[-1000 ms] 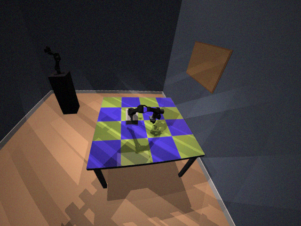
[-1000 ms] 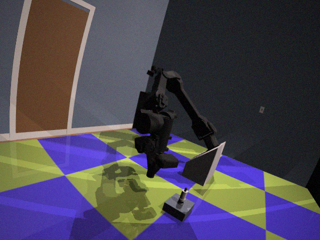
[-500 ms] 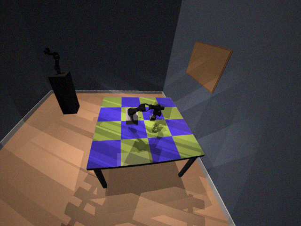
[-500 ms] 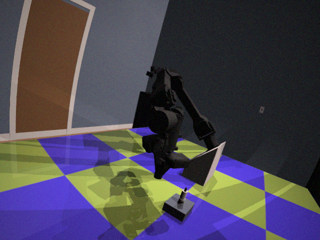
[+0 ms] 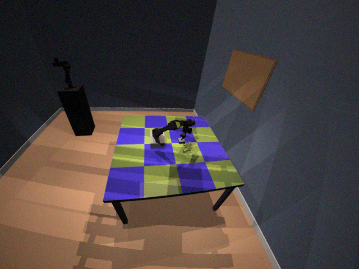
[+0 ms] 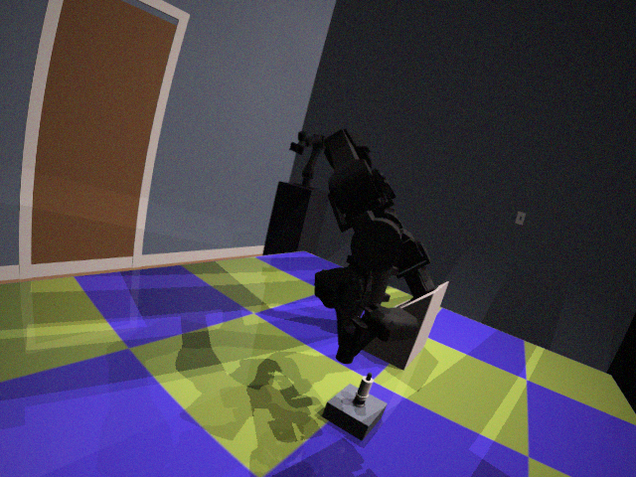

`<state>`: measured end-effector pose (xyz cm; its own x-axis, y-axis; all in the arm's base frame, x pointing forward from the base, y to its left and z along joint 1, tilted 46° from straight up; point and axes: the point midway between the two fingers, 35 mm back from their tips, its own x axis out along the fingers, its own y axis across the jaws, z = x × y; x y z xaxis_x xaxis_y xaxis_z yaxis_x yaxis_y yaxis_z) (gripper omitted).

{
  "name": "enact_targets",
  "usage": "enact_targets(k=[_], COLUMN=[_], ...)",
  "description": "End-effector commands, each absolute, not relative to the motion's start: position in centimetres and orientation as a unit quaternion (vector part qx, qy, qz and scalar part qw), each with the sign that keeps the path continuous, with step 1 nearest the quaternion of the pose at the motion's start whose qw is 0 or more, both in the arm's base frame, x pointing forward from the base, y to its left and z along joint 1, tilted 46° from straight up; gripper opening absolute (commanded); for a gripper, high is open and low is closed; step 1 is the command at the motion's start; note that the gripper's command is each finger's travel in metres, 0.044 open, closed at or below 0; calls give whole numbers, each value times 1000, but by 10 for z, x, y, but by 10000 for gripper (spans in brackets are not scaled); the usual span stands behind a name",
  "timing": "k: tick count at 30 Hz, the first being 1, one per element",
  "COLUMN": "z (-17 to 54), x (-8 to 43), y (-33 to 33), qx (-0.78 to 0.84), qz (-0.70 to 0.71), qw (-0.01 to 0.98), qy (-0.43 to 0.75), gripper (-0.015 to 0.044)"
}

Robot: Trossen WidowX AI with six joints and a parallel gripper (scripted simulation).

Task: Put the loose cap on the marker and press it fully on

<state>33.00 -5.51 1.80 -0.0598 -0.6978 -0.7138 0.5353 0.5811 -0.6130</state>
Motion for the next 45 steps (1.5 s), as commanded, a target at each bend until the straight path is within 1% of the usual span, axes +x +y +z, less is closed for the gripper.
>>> enact_targets(k=[1, 11, 45], z=[11, -4, -37], x=[332, 333, 330], y=[-42, -9, -43], qx=[-69, -71, -72], qz=[-454, -459, -459], qw=[681, 679, 680], qy=[571, 568, 567], gripper=[0, 0, 0])
